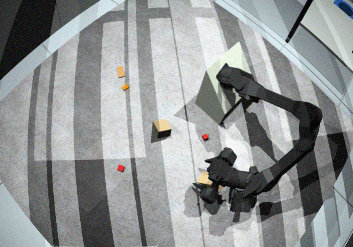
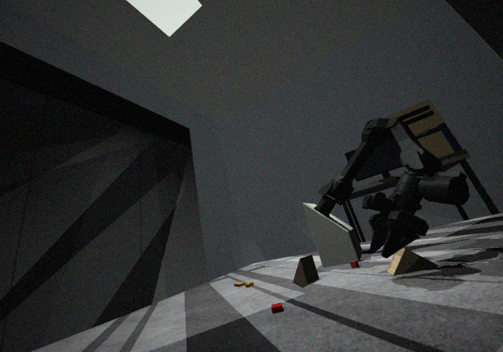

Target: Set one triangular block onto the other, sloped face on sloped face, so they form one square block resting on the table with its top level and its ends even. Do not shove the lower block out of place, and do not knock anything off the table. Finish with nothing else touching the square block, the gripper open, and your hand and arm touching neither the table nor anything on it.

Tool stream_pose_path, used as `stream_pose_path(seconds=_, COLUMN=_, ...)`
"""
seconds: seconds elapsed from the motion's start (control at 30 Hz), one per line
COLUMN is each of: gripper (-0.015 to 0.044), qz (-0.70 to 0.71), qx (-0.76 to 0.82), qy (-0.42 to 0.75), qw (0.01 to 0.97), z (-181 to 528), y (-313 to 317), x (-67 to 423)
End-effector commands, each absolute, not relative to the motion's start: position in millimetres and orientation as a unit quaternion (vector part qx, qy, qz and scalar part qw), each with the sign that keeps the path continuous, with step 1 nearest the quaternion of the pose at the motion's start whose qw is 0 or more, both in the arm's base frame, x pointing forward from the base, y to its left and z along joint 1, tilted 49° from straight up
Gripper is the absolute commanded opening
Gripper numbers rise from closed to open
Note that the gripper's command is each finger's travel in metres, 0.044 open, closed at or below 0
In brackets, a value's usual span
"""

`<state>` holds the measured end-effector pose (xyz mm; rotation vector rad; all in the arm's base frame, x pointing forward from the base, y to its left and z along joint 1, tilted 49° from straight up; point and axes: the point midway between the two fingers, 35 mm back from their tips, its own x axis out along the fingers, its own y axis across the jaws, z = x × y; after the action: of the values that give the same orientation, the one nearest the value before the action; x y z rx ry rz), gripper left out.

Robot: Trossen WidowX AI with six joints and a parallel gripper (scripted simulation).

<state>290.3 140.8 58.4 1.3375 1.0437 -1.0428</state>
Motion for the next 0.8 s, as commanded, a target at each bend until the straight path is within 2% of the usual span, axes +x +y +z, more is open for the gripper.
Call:
stream_pose_path(seconds=0.0, gripper=0.044, qz=-0.438, qx=0.563, qy=0.442, qw=0.544, z=58.2, y=141.3, x=290.1)
stream_pose_path(seconds=0.13, gripper=0.044, qz=-0.438, qx=0.563, qy=0.442, qw=0.544, z=72.8, y=125.3, x=289.6)
stream_pose_path(seconds=0.3, gripper=0.044, qz=-0.44, qx=0.563, qy=0.439, qw=0.545, z=121.8, y=68.9, x=274.1)
stream_pose_path(seconds=0.5, gripper=0.044, qz=-0.439, qx=0.565, qy=0.437, qw=0.545, z=120.2, y=69.9, x=277.3)
stream_pose_path(seconds=0.6, gripper=0.044, qz=-0.426, qx=0.508, qy=0.549, qw=0.509, z=92.7, y=73.0, x=263.9)
stream_pose_path(seconds=0.77, gripper=0.044, qz=-0.322, qx=0.458, qy=0.74, qw=0.373, z=58.7, y=83.5, x=237.3)
